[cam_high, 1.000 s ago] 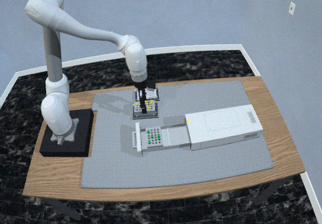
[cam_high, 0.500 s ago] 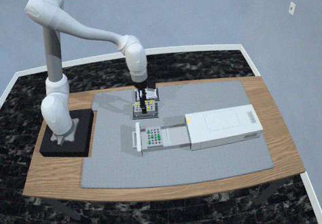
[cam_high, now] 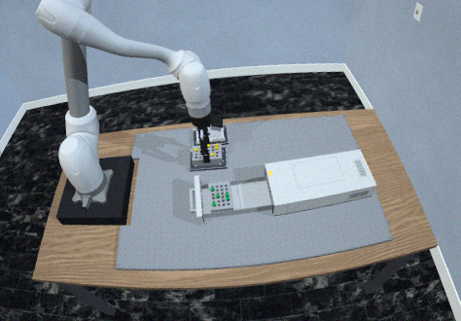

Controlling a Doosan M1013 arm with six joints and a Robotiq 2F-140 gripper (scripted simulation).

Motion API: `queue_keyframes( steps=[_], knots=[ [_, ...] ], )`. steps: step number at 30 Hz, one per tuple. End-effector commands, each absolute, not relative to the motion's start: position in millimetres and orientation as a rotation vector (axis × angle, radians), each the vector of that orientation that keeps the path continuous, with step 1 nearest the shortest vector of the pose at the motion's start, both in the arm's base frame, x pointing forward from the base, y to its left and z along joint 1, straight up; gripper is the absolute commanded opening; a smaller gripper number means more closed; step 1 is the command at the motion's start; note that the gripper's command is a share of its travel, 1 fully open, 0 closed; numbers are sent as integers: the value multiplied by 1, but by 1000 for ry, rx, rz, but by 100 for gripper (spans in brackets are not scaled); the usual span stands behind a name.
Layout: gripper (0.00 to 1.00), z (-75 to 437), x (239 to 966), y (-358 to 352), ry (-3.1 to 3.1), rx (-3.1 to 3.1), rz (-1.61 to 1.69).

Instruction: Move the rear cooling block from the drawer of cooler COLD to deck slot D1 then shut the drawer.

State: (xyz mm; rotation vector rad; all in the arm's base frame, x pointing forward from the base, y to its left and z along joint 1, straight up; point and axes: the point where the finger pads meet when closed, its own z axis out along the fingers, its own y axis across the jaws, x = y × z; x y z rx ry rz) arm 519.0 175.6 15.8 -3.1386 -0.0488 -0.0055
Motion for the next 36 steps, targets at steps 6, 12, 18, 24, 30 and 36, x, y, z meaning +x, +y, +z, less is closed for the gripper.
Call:
queue_keyframes(
  steps=[6, 12, 18, 24, 30, 36],
  knots=[
    [10, 16, 519, 176, -49, -3138, -7],
    [13, 16, 519, 176, -49, -3138, -7],
    [20, 16, 519, 176, -49, -3138, -7],
    [28, 16, 519, 176, -49, -3138, -7],
    [37, 16, 519, 176, -49, -3138, -7],
    [43, 16, 519, 176, -49, -3138, -7]
  ],
)
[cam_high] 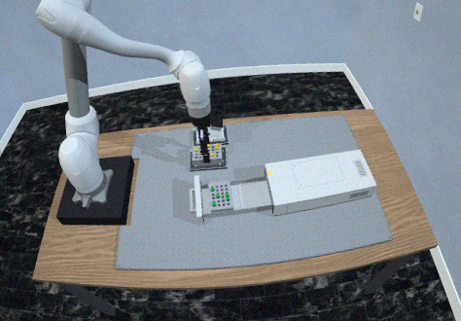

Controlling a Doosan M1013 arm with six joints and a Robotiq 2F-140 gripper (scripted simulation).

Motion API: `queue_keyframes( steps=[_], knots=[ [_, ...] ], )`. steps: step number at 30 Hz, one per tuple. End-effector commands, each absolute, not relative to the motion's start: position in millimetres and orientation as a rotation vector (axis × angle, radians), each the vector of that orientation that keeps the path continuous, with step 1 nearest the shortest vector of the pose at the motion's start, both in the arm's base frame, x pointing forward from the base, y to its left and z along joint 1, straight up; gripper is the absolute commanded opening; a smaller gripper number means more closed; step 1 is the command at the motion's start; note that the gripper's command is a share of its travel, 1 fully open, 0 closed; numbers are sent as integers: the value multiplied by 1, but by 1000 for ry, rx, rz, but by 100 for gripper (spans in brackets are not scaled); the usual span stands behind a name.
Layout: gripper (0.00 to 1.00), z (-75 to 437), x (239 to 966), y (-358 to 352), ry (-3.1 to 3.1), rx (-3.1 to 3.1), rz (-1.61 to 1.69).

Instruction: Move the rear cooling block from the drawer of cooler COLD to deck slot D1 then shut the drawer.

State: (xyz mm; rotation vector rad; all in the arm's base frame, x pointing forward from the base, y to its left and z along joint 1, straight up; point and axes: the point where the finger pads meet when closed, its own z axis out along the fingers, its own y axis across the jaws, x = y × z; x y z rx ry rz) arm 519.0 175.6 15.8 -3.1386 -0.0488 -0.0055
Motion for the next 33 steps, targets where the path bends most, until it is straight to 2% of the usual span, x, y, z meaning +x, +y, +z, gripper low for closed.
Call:
queue_keyframes(
  steps=[1, 15, 33],
  knots=[
    [44, 16, 519, 176, -49, -3138, -7],
    [65, 16, 519, 176, -49, -3138, -7],
    [66, 16, 519, 176, -49, -3138, -7]
  ],
)
